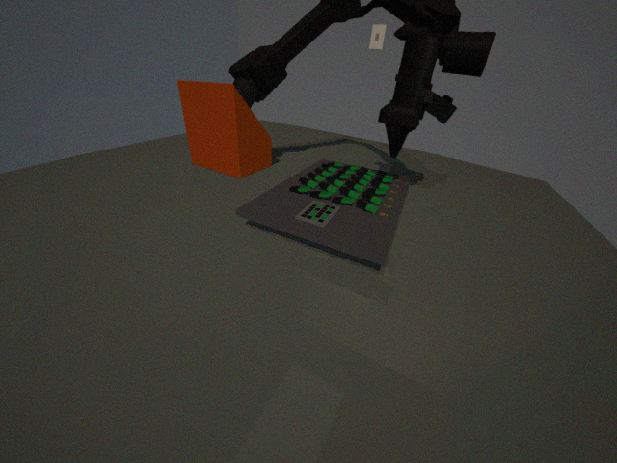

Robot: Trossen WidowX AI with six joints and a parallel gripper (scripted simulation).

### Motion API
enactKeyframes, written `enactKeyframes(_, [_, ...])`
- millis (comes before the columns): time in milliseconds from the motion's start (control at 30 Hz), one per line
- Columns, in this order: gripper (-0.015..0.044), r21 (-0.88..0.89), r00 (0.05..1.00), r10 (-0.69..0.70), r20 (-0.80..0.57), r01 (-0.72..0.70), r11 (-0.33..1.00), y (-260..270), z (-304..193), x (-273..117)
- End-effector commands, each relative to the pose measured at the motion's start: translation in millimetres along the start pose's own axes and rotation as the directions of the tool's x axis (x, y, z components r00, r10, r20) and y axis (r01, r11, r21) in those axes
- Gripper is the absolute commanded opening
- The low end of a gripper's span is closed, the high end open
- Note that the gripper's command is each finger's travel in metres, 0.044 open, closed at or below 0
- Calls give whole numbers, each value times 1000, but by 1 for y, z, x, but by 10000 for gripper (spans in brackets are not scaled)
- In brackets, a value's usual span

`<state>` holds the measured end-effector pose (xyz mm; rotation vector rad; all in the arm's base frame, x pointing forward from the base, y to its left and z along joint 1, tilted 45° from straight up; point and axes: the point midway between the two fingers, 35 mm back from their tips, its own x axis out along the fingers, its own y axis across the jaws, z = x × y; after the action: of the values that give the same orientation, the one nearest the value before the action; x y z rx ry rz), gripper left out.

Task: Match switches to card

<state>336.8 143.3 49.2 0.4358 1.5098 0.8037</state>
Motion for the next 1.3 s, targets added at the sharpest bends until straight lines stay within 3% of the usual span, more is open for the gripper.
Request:
enactKeyframes(0, [0, -11, 1000, -1, 21, 1, 1000, 2, 1, -26])
enactKeyframes(133, [0, -10, 1000, -4, 22, 5, 1000, -11, 1, -26])
enactKeyframes(400, [0, -11, 1000, -9, 22, 9, 1000, -134, -16, -27])
enactKeyframes(633, [0, -11, 1000, -8, 22, 9, 1000, -137, -17, -26])
enactKeyframes(800, [0, -11, 999, -7, 46, 7, 1000, -137, -17, 7])
enactKeyframes(1267, [0, -11, 999, -6, 48, 6, 1000, -137, -17, 21])
